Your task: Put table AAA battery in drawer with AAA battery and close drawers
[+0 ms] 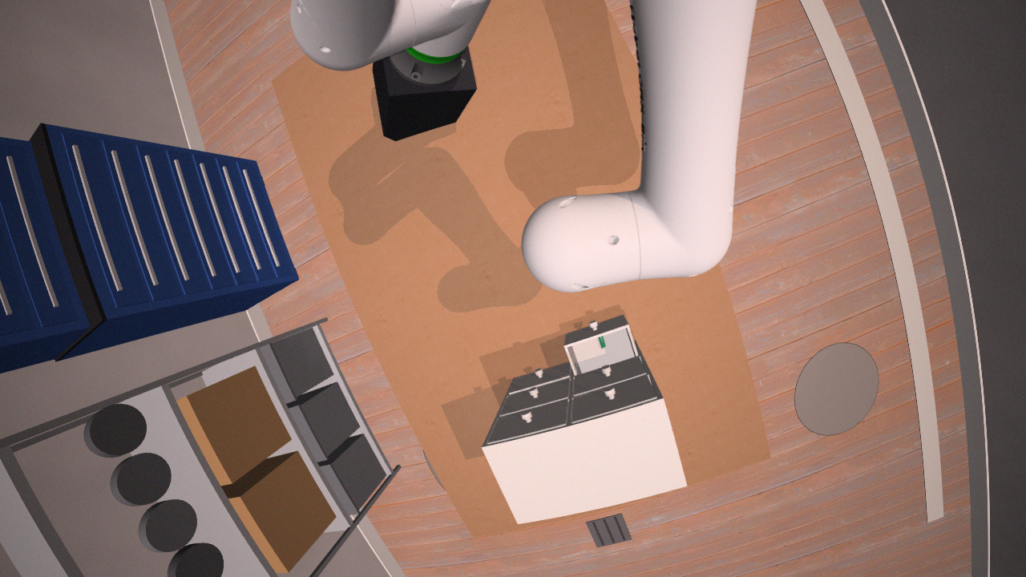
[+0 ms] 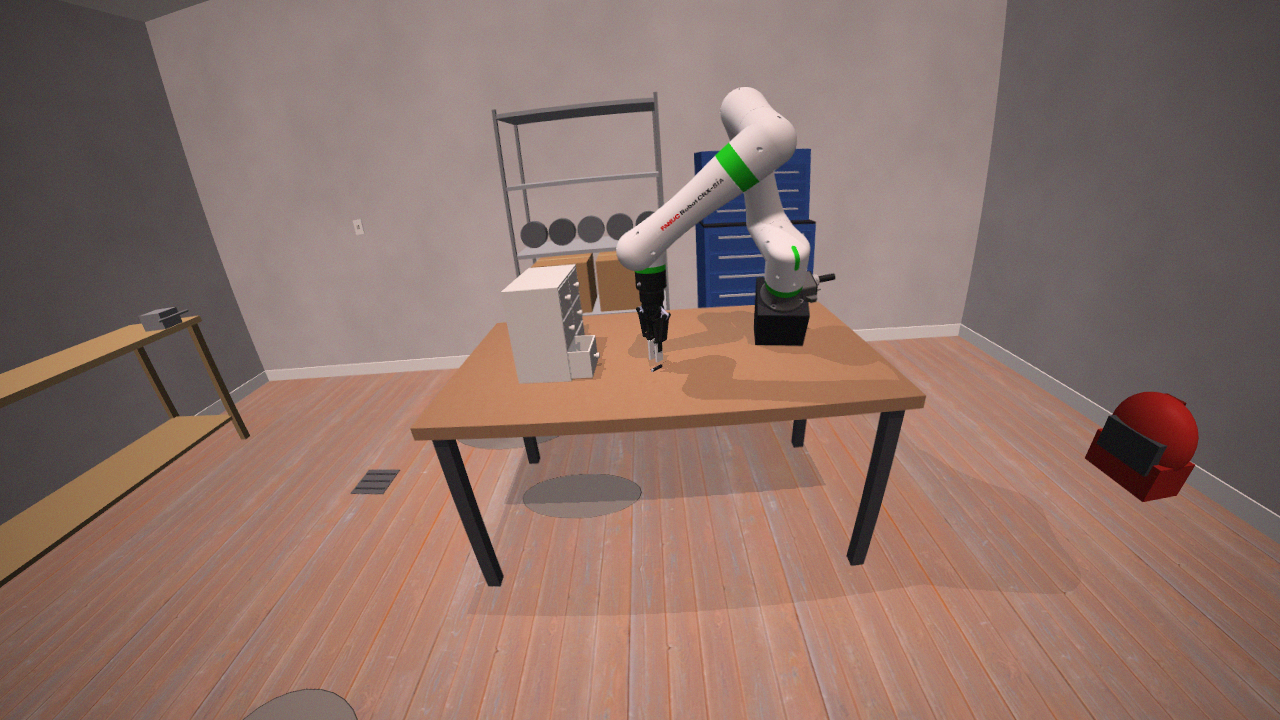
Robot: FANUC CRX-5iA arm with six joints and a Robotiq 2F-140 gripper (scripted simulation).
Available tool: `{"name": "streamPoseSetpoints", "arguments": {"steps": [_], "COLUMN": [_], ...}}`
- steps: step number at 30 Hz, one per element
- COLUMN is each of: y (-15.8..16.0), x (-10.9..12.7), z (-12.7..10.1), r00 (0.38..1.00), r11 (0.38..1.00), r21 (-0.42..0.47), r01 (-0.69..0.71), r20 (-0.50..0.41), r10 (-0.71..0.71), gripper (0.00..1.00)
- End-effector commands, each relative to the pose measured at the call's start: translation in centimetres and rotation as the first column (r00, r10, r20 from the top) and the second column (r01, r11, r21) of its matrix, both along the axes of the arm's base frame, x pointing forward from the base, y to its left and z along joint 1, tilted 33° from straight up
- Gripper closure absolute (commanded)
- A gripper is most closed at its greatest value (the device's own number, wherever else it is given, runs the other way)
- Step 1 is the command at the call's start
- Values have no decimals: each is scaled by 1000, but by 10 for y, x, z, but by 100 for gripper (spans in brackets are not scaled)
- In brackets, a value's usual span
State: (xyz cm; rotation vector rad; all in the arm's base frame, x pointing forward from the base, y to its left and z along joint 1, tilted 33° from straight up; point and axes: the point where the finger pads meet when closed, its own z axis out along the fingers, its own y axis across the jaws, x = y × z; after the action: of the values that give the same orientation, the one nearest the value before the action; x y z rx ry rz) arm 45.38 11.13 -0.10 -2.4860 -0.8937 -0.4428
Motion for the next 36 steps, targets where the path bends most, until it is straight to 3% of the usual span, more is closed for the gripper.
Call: {"name": "streamPoseSetpoints", "arguments": {"steps": [1,36], "y": [5,9], "x": [2,3], "z": [-8,-15], "r00": [1000,1000], "r11": [1000,1000], "r21": [0,0], "r01": [0,0], "r20": [0,0], "r10": [0,0], "gripper": [85,85]}}
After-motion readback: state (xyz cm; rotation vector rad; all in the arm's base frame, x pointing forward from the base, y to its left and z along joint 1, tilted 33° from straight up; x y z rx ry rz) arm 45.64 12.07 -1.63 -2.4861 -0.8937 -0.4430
